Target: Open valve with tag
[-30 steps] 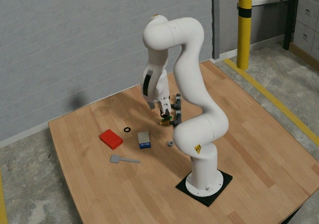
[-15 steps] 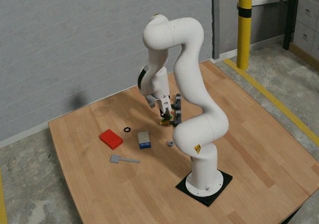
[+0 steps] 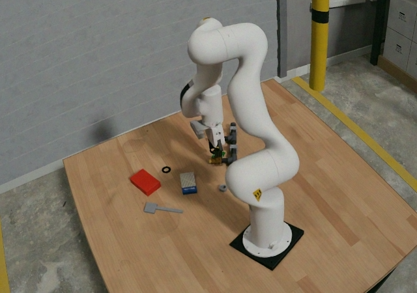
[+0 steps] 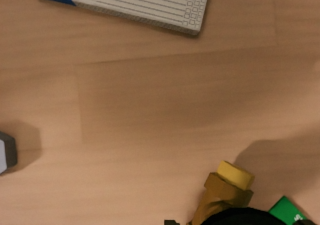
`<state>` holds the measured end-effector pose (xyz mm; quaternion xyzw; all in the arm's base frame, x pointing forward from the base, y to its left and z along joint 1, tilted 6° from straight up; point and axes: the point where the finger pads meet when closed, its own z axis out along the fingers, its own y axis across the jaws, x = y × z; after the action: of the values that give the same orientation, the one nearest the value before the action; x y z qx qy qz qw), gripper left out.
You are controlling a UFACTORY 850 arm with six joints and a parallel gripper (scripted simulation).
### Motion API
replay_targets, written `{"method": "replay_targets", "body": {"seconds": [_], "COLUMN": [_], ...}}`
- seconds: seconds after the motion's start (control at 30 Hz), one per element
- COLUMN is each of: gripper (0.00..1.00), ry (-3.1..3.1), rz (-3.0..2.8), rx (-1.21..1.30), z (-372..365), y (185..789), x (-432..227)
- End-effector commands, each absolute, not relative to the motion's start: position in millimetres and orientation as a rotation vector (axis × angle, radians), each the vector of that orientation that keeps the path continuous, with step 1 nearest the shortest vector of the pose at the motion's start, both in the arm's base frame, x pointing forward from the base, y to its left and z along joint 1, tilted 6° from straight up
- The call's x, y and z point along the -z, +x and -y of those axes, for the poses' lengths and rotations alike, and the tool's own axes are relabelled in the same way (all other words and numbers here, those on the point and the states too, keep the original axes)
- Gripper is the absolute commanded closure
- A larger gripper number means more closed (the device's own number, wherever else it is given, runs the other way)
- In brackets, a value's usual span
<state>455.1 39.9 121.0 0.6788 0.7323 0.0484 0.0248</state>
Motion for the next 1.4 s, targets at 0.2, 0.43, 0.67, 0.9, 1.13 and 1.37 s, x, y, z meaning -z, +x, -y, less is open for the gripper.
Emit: {"method": "replay_targets", "body": {"seconds": [0.2,0.43,0.67,0.9,1.13,1.37], "gripper": [0.00,0.00,0.00,0.00,0.00,0.00], "ry": [2.102,2.102,2.102,2.103,2.172,2.414], "rz": [-2.271,-2.271,-2.271,-2.270,-2.208,-1.960], "rx": [-0.163,-0.163,-0.163,-0.163,-0.165,-0.171], "z": [-39.4,-39.4,-39.4,-39.4,-39.4,-39.4], "y": [456.0,456.0,456.0,456.0,456.0,456.0], "x": [-121.7,-121.7,-121.7,-121.7,-121.7,-121.7]}}
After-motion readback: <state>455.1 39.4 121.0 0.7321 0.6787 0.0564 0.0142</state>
